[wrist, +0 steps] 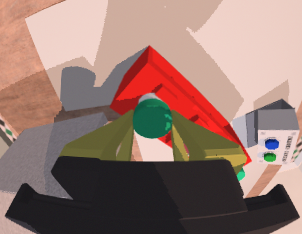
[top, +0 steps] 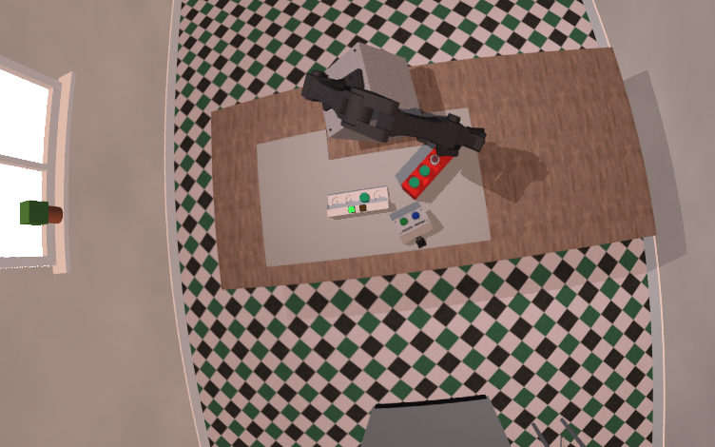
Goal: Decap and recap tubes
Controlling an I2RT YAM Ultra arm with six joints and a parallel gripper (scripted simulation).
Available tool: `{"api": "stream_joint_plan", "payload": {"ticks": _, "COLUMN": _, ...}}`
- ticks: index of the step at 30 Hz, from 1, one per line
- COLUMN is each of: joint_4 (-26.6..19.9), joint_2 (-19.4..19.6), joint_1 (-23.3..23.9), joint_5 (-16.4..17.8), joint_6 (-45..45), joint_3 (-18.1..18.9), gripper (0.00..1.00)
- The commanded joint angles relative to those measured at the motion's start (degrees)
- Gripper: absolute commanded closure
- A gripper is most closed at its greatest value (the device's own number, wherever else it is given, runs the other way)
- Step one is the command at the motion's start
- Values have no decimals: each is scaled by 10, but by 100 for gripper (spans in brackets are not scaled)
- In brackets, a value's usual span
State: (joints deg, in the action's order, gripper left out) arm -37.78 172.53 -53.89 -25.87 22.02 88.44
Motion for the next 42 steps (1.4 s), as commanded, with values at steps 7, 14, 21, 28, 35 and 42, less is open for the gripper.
{"api": "stream_joint_plan", "payload": {"ticks": 7, "joint_4": 1, "joint_2": -4, "joint_1": -2, "joint_5": 0, "joint_6": -134, "joint_3": 1, "gripper": 100}}
{"api": "stream_joint_plan", "payload": {"ticks": 14, "joint_4": 1, "joint_2": -4, "joint_1": -2, "joint_5": 0, "joint_6": -229, "joint_3": 1, "gripper": 100}}
{"api": "stream_joint_plan", "payload": {"ticks": 21, "joint_4": 1, "joint_2": -4, "joint_1": -2, "joint_5": 0, "joint_6": -363, "joint_3": 1, "gripper": 100}}
{"api": "stream_joint_plan", "payload": {"ticks": 28, "joint_4": 1, "joint_2": -4, "joint_1": -2, "joint_5": 0, "joint_6": -450, "joint_3": 1, "gripper": 100}}
{"api": "stream_joint_plan", "payload": {"ticks": 35, "joint_4": 3, "joint_2": -3, "joint_1": -1, "joint_5": 0, "joint_6": -449, "joint_3": 1, "gripper": 51}}
{"api": "stream_joint_plan", "payload": {"ticks": 42, "joint_4": 3, "joint_2": -3, "joint_1": -1, "joint_5": 0, "joint_6": -449, "joint_3": 1, "gripper": 51}}
